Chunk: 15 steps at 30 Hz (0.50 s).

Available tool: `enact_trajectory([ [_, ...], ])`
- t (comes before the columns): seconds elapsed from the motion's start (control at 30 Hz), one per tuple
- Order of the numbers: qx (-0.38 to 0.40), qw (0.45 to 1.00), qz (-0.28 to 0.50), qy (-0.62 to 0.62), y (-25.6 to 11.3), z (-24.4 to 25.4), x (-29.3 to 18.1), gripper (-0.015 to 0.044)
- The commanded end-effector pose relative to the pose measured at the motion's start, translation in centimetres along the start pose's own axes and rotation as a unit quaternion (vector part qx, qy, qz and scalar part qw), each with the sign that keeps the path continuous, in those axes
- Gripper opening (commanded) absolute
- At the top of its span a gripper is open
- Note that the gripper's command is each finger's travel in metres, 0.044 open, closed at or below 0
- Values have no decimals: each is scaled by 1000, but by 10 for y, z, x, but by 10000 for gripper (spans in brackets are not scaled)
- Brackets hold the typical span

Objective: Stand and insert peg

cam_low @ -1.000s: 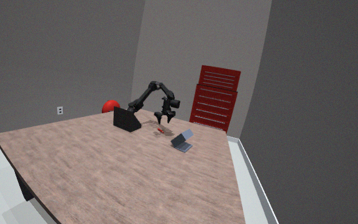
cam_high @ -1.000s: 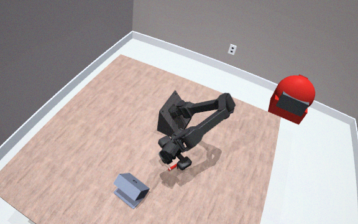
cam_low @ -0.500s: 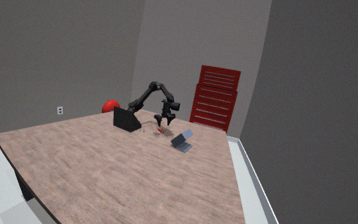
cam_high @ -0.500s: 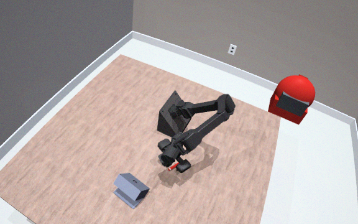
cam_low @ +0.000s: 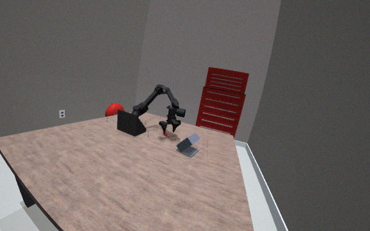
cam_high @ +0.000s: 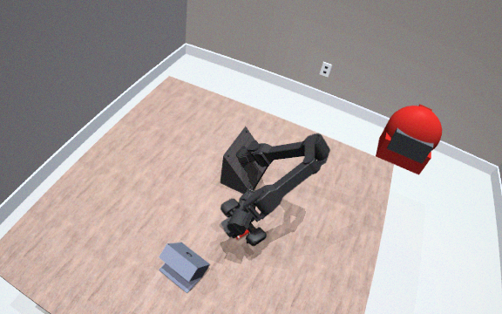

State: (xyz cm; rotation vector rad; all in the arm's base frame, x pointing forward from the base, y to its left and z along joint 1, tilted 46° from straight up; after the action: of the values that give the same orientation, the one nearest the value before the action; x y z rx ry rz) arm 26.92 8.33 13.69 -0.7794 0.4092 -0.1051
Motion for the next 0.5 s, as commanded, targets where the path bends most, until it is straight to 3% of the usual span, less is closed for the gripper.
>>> enact_trajectory([
  [0.0, -1, 1000, 4, 7, 9, -3, 0, 440],
  [0.47, 1, 1000, 5, 7, 30, -3, -3, 440],
])
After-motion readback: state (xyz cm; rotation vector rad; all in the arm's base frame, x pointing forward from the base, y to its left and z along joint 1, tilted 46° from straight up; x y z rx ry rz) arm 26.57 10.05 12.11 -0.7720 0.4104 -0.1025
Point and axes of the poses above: the point midway between the two fingers, 35 mm back from their tips, its own y axis out along the fingers, its own z axis across the jaws, x = y × z, the point moved 10 cm from there along -y, back along the fingers, and after that the axes turned 3 degrees about y, right-handed, at the moved point
